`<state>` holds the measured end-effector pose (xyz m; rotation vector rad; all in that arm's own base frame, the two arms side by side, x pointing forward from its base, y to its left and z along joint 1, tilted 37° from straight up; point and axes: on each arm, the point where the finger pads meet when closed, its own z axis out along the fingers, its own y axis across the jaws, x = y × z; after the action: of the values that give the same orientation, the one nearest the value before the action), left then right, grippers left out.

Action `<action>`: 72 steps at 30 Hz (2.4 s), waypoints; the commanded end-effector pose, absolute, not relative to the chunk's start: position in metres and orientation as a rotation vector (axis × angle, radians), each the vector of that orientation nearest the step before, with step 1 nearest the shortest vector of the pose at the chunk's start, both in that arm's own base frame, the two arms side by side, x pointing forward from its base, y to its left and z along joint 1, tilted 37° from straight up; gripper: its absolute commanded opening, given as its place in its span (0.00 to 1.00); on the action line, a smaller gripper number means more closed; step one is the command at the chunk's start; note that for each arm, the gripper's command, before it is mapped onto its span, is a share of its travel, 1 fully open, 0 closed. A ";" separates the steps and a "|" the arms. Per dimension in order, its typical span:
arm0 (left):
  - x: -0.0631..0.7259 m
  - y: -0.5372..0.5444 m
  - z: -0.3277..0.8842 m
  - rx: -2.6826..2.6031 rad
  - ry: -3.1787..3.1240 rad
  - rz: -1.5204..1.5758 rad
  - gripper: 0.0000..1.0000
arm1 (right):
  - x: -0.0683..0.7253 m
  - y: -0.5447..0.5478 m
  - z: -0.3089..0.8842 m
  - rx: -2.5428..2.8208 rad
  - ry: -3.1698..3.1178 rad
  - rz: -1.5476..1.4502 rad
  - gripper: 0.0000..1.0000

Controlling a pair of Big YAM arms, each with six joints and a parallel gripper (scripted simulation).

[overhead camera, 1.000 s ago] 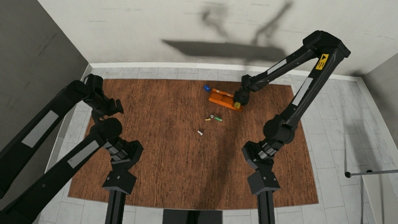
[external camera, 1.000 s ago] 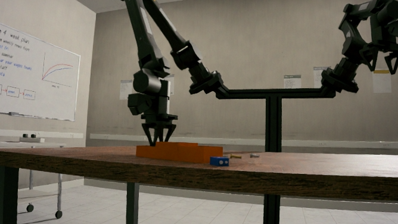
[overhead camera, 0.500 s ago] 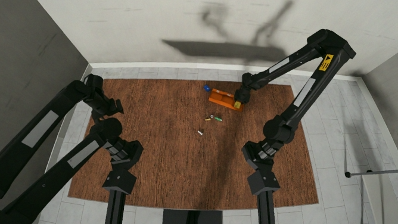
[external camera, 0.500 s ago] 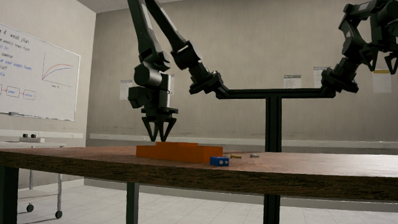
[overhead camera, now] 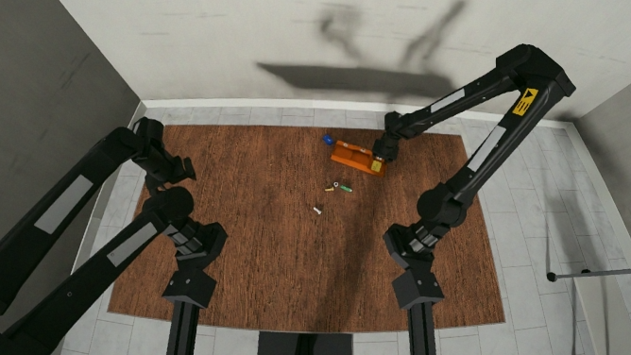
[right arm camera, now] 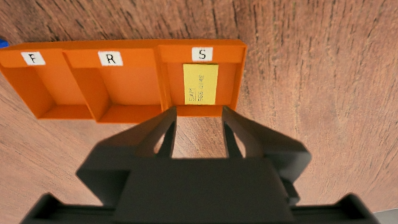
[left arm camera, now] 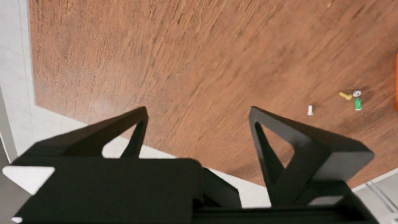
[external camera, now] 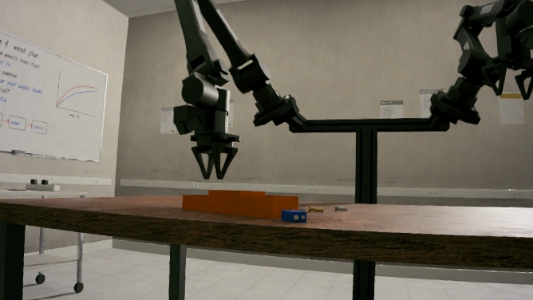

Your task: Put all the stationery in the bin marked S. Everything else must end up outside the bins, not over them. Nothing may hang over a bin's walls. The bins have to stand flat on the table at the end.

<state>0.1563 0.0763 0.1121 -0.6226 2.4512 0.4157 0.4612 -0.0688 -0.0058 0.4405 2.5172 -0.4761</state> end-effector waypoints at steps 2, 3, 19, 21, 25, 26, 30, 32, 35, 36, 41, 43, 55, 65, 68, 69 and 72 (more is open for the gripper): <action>0.153 0.076 0.106 -0.618 2.466 0.422 1.00 | 0.458 -0.073 -0.002 0.468 2.515 -0.477 0.45; 0.153 0.076 0.106 -0.618 2.466 0.422 1.00 | 0.463 -0.069 -0.002 0.444 2.509 -0.473 0.45; 0.153 0.076 0.106 -0.618 2.466 0.422 1.00 | 0.459 -0.076 0.000 0.461 2.512 -0.480 0.45; 0.153 0.076 0.106 -0.618 2.466 0.422 1.00 | 0.463 -0.070 -0.002 0.444 2.509 -0.473 0.45; 0.153 0.076 0.106 -0.618 2.466 0.422 1.00 | 0.453 -0.059 0.011 0.439 2.510 -0.468 1.00; 0.153 0.076 0.106 -0.618 2.466 0.422 1.00 | 0.451 -0.058 0.014 0.439 2.510 -0.468 1.00; 0.153 0.076 0.106 -0.618 2.466 0.422 1.00 | 0.444 -0.051 0.027 0.440 2.509 -0.468 1.00; 0.153 0.076 0.106 -0.618 2.466 0.422 1.00 | 0.441 -0.048 0.033 0.440 2.509 -0.468 1.00; 0.153 0.076 0.106 -0.618 2.466 0.422 1.00 | 0.437 -0.045 0.039 0.440 2.510 -0.468 1.00; 0.153 0.076 0.106 -0.618 2.466 0.422 1.00 | 0.437 -0.045 0.039 0.440 2.510 -0.468 1.00; 0.153 0.076 0.106 -0.618 2.466 0.422 1.00 | 0.428 -0.037 0.055 0.440 2.510 -0.468 1.00; 0.153 0.076 0.106 -0.618 2.466 0.422 1.00 | 0.427 -0.033 0.064 0.441 2.503 -0.464 1.00; 0.153 0.076 0.106 -0.618 2.466 0.422 1.00 | 0.420 -0.015 0.107 0.447 2.479 -0.450 1.00; 0.153 0.076 0.106 -0.618 2.466 0.422 1.00 | 0.403 -0.009 0.117 0.448 2.501 -0.465 1.00; 0.153 0.076 0.106 -0.618 2.466 0.422 1.00 | 0.407 -0.010 0.118 0.465 2.504 -0.469 1.00; 0.153 0.076 0.106 -0.618 2.466 0.422 1.00 | 0.407 -0.010 0.118 0.465 2.504 -0.469 1.00; 0.153 0.076 0.106 -0.618 2.466 0.422 1.00 | 0.408 -0.011 0.130 0.472 2.476 -0.451 1.00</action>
<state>0.1563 0.0763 0.1121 -0.6226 2.4512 0.4157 0.3961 -0.0107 0.1065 0.4362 2.5217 -0.4781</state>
